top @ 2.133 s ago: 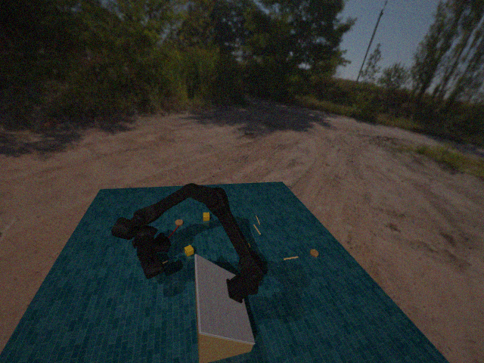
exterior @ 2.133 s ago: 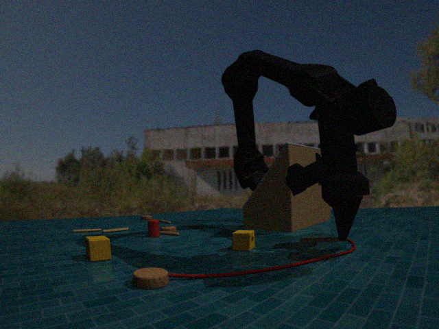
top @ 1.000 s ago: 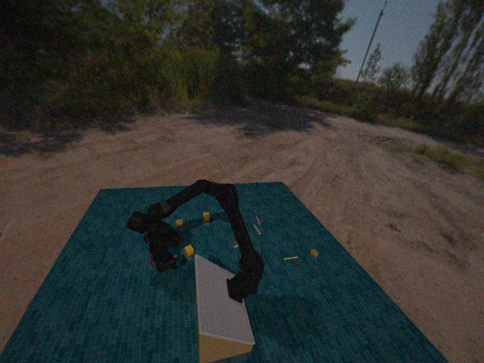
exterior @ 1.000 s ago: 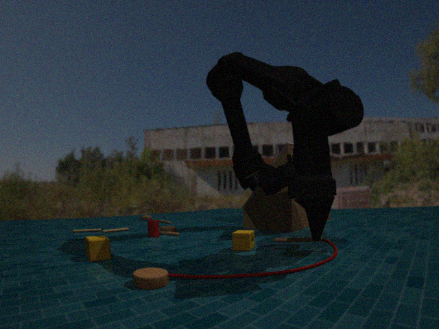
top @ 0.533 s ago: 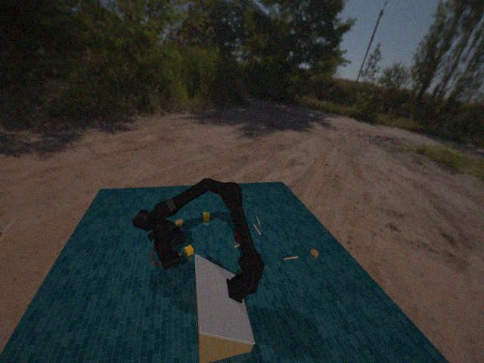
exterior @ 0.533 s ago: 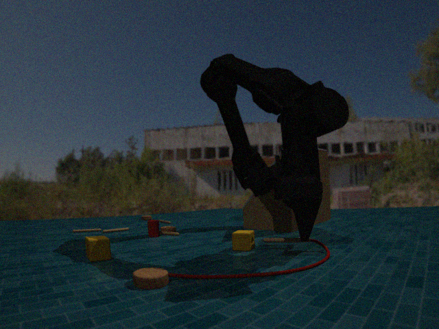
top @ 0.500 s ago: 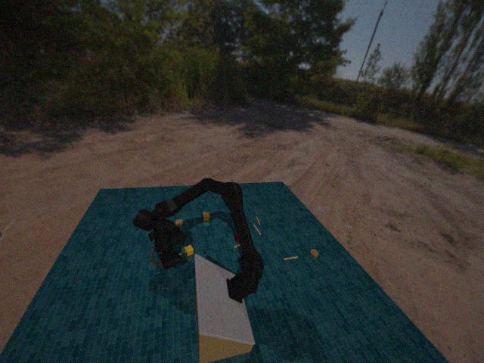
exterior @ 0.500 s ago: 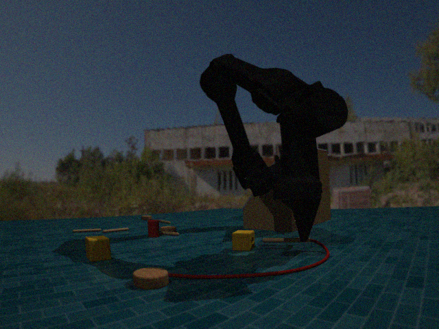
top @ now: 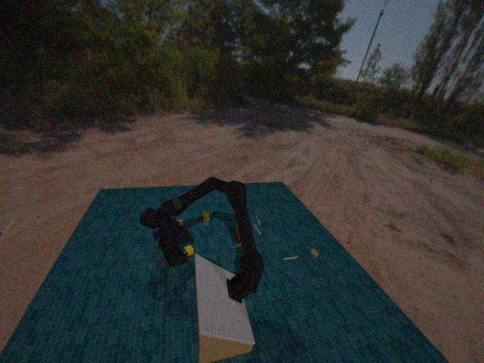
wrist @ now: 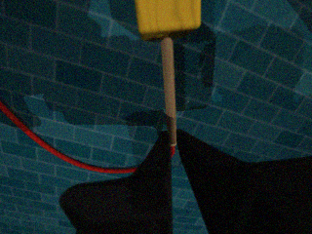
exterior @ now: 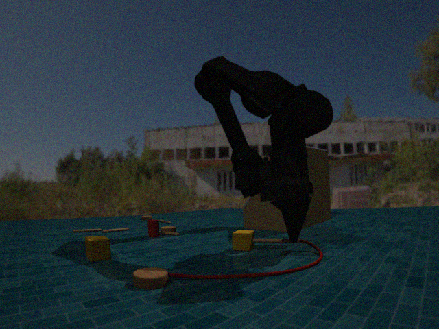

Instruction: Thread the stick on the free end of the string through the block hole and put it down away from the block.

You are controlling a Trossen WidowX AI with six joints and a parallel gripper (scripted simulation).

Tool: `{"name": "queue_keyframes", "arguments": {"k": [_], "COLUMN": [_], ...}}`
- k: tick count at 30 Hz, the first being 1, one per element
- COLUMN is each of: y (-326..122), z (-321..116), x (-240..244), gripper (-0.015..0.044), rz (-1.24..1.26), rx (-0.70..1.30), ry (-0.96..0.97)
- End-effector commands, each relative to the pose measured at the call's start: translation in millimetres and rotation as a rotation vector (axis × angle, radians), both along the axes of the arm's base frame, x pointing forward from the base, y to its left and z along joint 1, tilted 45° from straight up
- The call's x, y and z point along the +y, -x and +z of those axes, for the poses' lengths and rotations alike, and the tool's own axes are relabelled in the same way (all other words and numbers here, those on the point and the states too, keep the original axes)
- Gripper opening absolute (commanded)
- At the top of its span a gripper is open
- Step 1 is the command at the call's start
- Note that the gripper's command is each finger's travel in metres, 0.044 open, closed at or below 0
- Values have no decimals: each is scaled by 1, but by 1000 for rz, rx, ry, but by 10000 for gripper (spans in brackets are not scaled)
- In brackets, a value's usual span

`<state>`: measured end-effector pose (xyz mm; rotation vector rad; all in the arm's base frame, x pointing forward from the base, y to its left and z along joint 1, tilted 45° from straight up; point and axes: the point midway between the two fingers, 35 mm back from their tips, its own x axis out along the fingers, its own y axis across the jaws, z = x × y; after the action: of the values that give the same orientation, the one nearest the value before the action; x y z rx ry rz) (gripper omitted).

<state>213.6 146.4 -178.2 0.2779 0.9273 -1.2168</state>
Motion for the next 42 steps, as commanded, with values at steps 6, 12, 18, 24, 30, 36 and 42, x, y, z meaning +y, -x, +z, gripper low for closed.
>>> {"name": "queue_keyframes", "arguments": {"k": [6,12,18,24,30,36,42], "y": [-5,-9,-13,-18,-22,-26,-27], "z": [6,12,18,24,30,36,36], "x": [-7,-13,-19,-25,-31,-37,-37], "gripper": [0,0,0,0,0,0,79], "rz": [4,4,4,4,4,3,-1], "rx": [2,2,2,2,2,2,0], "ry": [1,2,2,3,3,4,2]}}
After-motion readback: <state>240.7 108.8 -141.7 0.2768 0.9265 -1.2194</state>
